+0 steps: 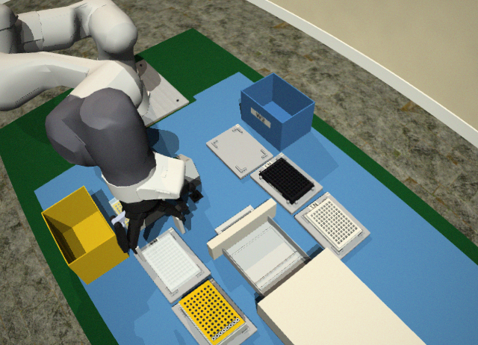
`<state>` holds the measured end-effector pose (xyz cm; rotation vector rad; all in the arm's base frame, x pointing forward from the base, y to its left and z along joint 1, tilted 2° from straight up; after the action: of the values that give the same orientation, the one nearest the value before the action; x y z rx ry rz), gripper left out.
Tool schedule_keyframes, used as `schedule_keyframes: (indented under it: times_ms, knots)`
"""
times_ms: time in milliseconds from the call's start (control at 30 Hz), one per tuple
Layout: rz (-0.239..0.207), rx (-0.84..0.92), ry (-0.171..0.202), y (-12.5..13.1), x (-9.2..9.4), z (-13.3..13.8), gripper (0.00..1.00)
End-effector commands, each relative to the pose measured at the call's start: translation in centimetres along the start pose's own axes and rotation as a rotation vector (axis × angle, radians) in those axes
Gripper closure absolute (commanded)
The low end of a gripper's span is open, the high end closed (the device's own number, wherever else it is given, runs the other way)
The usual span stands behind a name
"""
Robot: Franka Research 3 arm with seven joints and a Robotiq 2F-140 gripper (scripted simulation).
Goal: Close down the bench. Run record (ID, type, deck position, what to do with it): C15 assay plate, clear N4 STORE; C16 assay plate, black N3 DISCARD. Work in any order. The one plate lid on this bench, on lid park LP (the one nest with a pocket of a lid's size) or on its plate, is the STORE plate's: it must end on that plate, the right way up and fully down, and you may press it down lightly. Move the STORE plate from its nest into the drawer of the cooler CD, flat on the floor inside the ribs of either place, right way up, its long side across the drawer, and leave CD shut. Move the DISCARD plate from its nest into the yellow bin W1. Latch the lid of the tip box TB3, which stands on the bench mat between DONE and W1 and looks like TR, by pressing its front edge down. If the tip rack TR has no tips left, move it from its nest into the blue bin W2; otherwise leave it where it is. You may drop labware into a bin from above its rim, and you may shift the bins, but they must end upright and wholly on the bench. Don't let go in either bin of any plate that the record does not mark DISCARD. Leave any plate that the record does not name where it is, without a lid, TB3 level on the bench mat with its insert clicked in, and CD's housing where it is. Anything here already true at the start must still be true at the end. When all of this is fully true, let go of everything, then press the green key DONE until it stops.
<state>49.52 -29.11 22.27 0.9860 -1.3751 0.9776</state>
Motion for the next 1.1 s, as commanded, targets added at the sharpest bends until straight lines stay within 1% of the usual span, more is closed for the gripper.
schedule_keyframes:
  times_ms: [0, 1000, 1067]
  knots:
    - [0.007, 0.001, 0.001, -0.1, -0.4, -0.1, 0.34]
    - [0.007, 0.001, 0.001, -0.2, -4.1, 0.0, 0.34]
    - [0.007, 0.001, 0.001, -0.2, -4.1, 0.0, 0.34]
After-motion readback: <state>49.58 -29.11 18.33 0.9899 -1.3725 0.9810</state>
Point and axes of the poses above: the point where the finger pads meet when closed, its own x axis back along the fingers, its own z axis across the jaws, y = z × x, the point moved 8 cm from there along x, back along the fingers, and after that the axes turned 8 degrees about -x, right-handed, at the moved point
